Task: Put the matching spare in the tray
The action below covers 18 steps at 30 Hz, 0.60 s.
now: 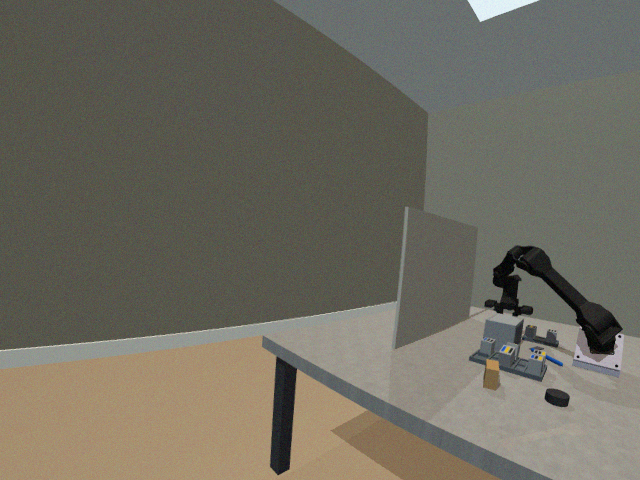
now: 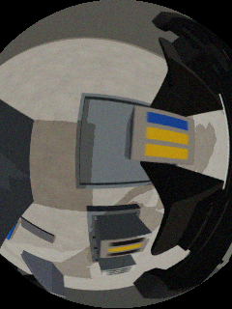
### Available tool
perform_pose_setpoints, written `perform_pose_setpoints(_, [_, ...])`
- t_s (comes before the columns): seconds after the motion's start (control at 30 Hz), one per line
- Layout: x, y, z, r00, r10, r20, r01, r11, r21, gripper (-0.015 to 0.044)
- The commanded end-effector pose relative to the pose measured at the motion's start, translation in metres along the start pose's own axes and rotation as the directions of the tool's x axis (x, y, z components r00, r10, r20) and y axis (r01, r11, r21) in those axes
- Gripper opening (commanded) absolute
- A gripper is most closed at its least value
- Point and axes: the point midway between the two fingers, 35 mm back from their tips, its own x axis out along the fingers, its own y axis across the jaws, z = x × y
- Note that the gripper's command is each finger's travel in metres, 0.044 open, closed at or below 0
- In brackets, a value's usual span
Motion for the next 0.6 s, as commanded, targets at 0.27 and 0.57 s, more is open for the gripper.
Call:
perform_pose_setpoints(0.27, [-0.003,0.000,0.000,1.000,0.000,0.000,0.000,1.000,0.000,0.0440])
perform_pose_setpoints(0.57, [-0.107,0.001,0.000,1.000,0.000,0.001,0.000,1.000,0.005,0.0440])
